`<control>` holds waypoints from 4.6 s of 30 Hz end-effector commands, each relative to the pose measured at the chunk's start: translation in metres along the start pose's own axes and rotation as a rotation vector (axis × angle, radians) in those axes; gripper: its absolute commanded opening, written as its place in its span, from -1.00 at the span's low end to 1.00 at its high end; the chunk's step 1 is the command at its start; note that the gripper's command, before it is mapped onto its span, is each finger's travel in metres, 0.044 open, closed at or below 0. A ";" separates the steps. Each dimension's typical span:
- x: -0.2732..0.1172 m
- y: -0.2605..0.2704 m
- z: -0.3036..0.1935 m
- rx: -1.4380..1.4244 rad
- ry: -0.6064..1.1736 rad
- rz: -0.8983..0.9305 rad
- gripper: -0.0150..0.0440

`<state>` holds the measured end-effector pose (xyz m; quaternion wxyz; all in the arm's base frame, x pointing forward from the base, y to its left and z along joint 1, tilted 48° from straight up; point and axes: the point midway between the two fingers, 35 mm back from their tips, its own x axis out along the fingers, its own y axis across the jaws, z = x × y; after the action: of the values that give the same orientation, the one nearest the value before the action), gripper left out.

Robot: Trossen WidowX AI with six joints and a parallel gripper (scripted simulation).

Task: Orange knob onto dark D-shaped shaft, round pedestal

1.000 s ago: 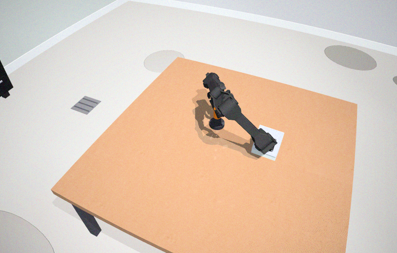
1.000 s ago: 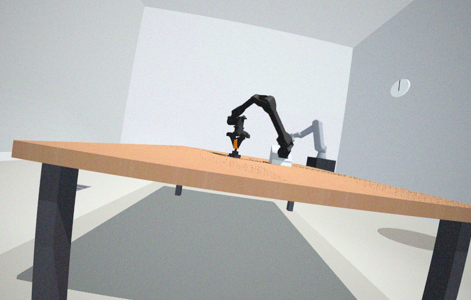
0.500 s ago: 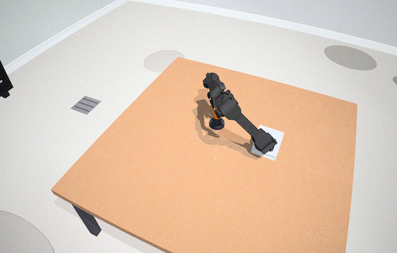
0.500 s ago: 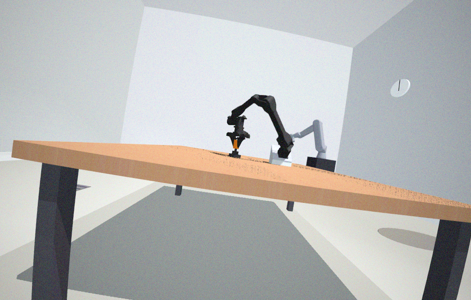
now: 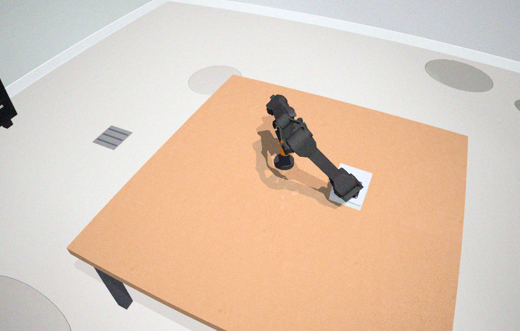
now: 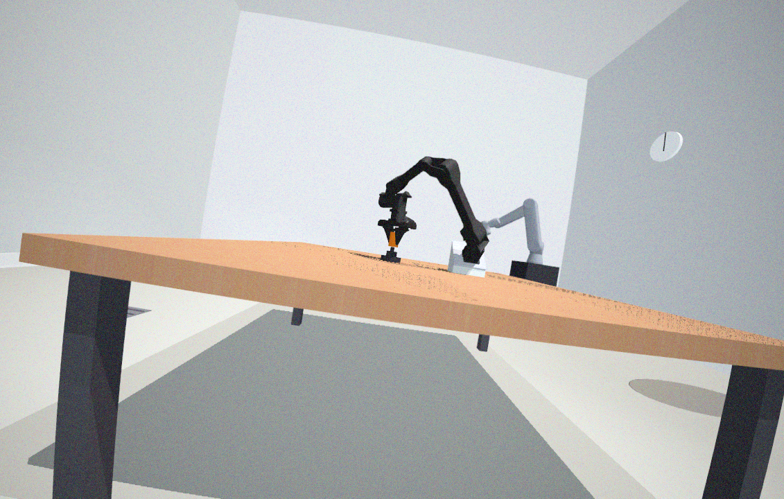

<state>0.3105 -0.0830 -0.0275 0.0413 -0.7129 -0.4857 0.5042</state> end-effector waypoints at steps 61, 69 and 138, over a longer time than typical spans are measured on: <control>0.003 0.002 0.000 0.068 0.001 0.006 -0.49; 0.004 0.002 0.000 0.068 0.001 0.006 -0.49; -0.078 0.003 -0.002 0.061 -0.007 0.012 1.00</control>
<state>0.3123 -0.1417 0.0242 0.0610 -0.7165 -0.4611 0.5199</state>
